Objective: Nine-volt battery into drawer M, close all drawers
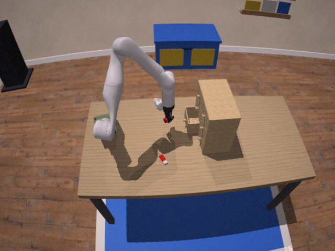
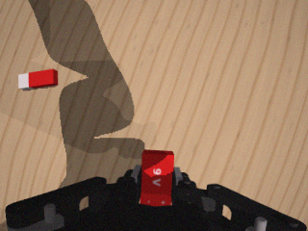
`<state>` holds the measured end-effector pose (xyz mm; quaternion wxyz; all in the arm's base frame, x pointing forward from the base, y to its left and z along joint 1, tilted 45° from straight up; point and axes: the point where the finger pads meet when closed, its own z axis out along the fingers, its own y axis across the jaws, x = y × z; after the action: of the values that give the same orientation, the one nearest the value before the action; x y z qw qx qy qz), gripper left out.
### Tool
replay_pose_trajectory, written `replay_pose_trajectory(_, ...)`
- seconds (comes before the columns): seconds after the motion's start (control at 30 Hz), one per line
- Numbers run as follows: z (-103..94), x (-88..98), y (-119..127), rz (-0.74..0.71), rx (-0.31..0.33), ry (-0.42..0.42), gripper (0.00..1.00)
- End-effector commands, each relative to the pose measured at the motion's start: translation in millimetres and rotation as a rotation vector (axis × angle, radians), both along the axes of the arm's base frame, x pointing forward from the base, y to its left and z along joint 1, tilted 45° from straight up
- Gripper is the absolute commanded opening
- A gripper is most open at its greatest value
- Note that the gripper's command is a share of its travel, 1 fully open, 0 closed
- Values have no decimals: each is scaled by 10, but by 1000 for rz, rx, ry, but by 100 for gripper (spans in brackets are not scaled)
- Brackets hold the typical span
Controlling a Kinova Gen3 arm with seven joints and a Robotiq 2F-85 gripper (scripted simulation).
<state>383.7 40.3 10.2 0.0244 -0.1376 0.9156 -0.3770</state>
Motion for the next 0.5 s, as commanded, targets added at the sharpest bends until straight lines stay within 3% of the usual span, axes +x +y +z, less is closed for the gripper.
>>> replay_pose_trajectory(0.0, 3, 9, -2, -15, 0, -17, 23)
replay_pose_trajectory(0.47, 12, 33, -7, -96, 17, -94, 23)
